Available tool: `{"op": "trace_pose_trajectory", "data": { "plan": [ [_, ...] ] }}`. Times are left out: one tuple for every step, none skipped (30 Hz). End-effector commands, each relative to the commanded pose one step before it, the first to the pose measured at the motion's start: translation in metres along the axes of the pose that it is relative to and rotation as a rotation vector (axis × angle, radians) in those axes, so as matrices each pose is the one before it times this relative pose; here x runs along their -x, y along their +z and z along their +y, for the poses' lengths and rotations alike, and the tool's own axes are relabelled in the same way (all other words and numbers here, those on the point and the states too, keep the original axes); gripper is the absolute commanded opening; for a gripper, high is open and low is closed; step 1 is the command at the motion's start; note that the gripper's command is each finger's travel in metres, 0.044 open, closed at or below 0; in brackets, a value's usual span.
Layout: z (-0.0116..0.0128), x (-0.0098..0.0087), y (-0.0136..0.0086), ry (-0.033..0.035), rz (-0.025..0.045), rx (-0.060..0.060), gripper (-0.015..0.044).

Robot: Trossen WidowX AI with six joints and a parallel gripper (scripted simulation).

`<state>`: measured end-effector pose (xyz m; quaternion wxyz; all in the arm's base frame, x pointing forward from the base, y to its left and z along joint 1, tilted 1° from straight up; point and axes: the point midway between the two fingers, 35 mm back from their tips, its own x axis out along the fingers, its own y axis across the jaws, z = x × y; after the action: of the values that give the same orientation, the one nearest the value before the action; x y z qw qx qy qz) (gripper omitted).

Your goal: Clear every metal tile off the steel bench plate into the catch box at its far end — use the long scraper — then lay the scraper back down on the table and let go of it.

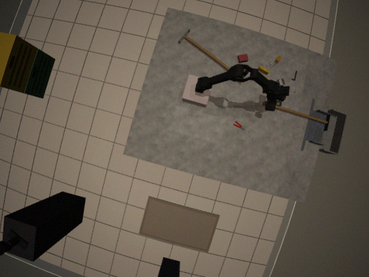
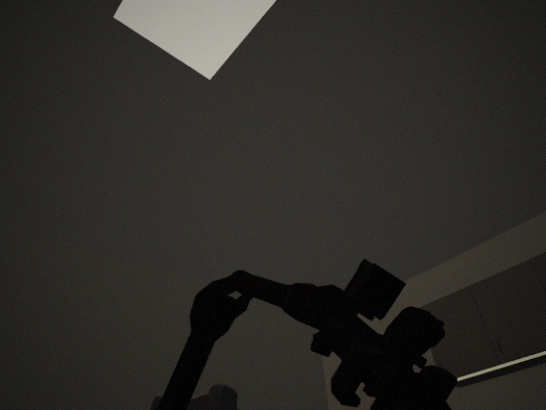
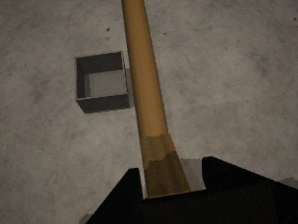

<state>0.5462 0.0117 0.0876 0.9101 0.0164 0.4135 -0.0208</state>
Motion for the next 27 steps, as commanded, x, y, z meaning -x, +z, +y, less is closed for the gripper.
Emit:
{"op": "trace_pose_trajectory", "data": {
  "plan": [
    [0.00013, 0.00018, -0.00066, -0.00011, 0.00095, -0.0001, 0.0],
    [0.0, 0.0, 0.0, 0.0, 0.0, 0.0, 0.0],
    [0.0, 0.0, 0.0, 0.0, 0.0, 0.0, 0.0],
    [0.0, 0.0, 0.0, 0.0, 0.0, 0.0, 0.0],
    [0.0, 0.0, 0.0, 0.0, 0.0, 0.0, 0.0],
    [0.0, 0.0, 0.0, 0.0, 0.0, 0.0, 0.0],
    [0.0, 0.0, 0.0, 0.0, 0.0, 0.0, 0.0],
    [-0.00002, -0.00003, 0.00009, 0.00003, -0.00026, 0.0, 0.0],
    [-0.00003, -0.00006, 0.00018, 0.00006, -0.00052, 0.0, 0.0],
    [-0.00005, -0.00009, 0.00026, 0.00008, -0.00074, 0.0, 0.0],
    [-0.00006, -0.00012, 0.00034, 0.0001, -0.00097, 0.0001, 0.0],
    [-0.00008, -0.00015, 0.00042, 0.00013, -0.00121, 0.0001, 0.0],
    [-0.00009, -0.00018, 0.0005, 0.00015, -0.00144, 0.0001, 0.0],
    [0.00002, 0.00017, -0.00011, 0.0, -0.00001, 0.0, 0.0],
    [0.00005, 0.00033, -0.00021, 0.00001, -0.00001, 0.0, 0.0],
    [0.00007, 0.0005, -0.00032, 0.00001, -0.00002, 0.0, 0.0],
    [0.00009, 0.00066, -0.00043, 0.00001, -0.00002, 0.0, 0.0],
    [0.00012, 0.00083, -0.00054, 0.00001, -0.00002, 0.0, 0.0],
    [0.00013, 0.00096, -0.00063, 0.00002, -0.00003, 0.0, 0.0],
    [0.00014, 0.00101, -0.00067, 0.00002, -0.00003, 0.0, 0.0],
    [0.00014, 0.00101, -0.00068, 0.00002, -0.00003, 0.0, 0.0],
    [0.00014, 0.00101, -0.00068, 0.00002, -0.00003, 0.0, 0.0],
    [0.00014, 0.00101, -0.00069, 0.00002, -0.00003, 0.0, 0.0],
    [0.00013, 0.00101, -0.00069, 0.00002, -0.00003, 0.0, 0.0],
    [0.00013, 0.001, -0.0007, 0.00002, -0.00003, 0.0, 0.0],
    [0.00013, 0.001, -0.00071, 0.00002, -0.00003, 0.0, 0.0],
    [0.00013, 0.001, -0.00071, 0.00002, -0.00003, 0.0, 0.0]
  ]
}}
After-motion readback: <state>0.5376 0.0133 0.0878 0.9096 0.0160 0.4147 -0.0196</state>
